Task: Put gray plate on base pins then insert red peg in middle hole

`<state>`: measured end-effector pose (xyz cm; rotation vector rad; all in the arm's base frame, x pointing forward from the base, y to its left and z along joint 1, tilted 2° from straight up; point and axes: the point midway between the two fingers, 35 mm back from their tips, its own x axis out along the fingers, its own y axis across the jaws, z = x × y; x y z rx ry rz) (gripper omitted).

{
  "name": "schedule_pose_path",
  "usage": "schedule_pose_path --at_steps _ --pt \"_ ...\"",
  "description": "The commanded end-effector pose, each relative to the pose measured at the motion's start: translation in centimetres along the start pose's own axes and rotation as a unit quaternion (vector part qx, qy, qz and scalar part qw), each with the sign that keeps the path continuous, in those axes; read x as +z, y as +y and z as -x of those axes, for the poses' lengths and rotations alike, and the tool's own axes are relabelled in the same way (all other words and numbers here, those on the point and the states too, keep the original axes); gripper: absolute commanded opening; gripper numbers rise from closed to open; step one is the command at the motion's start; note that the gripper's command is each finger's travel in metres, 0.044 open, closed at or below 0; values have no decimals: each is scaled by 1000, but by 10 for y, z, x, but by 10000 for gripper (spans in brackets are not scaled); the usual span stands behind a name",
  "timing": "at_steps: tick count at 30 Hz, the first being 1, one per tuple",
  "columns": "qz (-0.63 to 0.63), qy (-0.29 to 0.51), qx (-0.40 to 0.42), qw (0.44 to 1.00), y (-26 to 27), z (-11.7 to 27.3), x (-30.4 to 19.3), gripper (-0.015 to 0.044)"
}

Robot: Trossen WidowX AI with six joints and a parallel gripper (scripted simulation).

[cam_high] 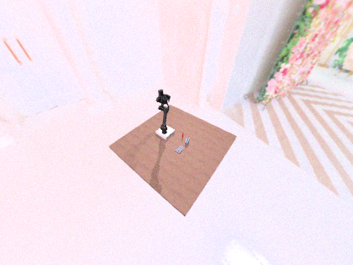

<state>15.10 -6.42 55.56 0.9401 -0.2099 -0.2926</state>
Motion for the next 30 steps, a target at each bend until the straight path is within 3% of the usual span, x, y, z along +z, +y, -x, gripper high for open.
schedule_pose_path --at_steps 1,8,15,23,30 --pt "-89 88 -60 990 -43 -56 -18 440" --pt "-166 229 -153 947 -86 -124 -91 440" --pt "-171 348 -251 887 -115 -159 -191 440" --pt "-130 427 -342 827 -138 -161 -285 440" --pt "-45 473 -469 745 -173 -128 -386 440"
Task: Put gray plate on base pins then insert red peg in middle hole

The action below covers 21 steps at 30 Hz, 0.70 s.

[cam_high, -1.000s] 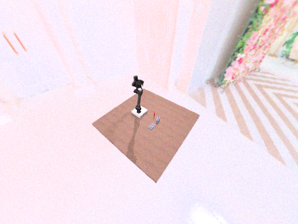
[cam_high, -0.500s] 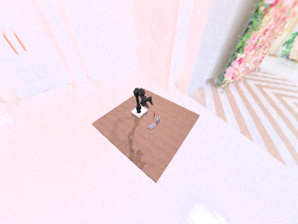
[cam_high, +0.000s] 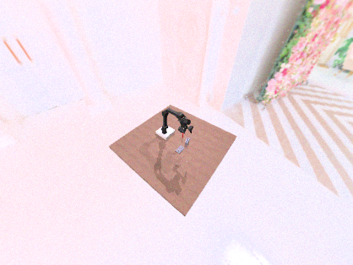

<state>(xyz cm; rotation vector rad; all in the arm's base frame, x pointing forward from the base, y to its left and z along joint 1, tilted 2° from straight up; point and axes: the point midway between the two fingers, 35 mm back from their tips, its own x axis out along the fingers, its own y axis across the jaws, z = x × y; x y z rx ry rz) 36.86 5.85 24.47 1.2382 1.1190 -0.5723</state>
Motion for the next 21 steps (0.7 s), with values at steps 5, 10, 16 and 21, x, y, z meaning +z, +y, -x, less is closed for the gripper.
schedule_pose_path --at_steps 5,10,16,21 --pt "46 -6 -207 977 -48 -92 -71 440" --pt "51 -9 -220 974 -52 -97 -76 440" --pt "51 -9 -220 974 -57 -95 -69 440" --pt "51 -9 -220 974 -75 -137 -67 440"
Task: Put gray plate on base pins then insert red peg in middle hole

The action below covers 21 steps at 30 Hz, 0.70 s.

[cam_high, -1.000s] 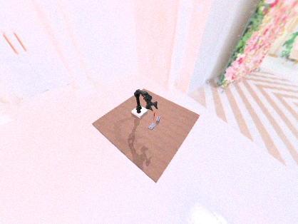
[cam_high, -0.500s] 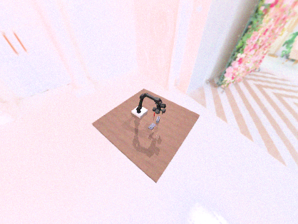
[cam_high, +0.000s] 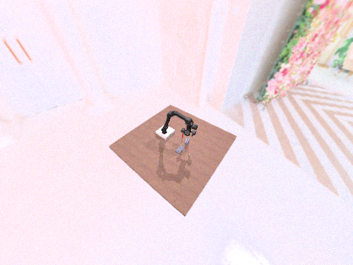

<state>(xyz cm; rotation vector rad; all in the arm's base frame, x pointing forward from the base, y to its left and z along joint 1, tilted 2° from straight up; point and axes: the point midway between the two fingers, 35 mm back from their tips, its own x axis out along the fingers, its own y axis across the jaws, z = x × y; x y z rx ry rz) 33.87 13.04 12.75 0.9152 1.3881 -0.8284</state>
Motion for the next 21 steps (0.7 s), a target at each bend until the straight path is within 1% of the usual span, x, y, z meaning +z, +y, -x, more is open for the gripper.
schedule_pose_path --at_steps 1,3,8,11,21 --pt "2 -1 -12 1000 -6 -44 1 440" --pt "2 -1 -12 1000 -7 -53 1 440" --pt "2 -1 -12 1000 -7 -54 1 440" --pt "2 -1 -12 1000 -7 -66 1 440" --pt "2 -1 -12 1000 -6 -75 1 440"
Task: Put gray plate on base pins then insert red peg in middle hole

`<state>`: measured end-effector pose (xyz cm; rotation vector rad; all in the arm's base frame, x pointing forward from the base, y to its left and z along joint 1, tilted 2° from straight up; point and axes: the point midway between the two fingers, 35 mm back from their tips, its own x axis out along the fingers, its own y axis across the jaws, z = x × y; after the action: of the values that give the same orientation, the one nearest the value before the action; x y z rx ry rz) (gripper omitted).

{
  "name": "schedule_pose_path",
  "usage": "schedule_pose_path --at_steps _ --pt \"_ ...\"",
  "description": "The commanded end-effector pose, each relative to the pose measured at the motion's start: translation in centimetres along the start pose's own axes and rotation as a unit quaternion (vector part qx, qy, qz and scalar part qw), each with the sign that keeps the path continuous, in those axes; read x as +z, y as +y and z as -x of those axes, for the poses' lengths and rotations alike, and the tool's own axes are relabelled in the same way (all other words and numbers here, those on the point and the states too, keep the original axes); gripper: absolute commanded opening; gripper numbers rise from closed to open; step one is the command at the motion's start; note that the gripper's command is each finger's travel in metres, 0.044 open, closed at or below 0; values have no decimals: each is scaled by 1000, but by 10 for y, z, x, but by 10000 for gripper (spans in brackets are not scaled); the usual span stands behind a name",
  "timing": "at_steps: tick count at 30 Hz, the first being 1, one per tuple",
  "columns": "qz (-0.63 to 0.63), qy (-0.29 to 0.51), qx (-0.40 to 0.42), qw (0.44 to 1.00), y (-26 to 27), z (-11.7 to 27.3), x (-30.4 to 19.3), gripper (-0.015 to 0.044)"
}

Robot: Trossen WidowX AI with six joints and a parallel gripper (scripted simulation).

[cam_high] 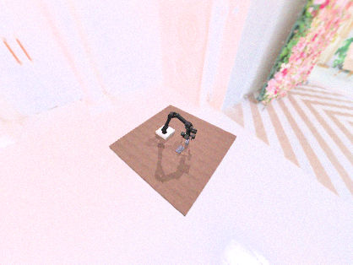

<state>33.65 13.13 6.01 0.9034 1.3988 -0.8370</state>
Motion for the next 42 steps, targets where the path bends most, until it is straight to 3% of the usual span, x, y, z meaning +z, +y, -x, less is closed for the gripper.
schedule_pose_path --at_steps 1,34,42 --pt "0 -2 -5 1000 -1 -9 1 440" --pt "0 -2 -5 1000 -2 -59 1 440" --pt "0 -2 -5 1000 -2 -59 1 230"
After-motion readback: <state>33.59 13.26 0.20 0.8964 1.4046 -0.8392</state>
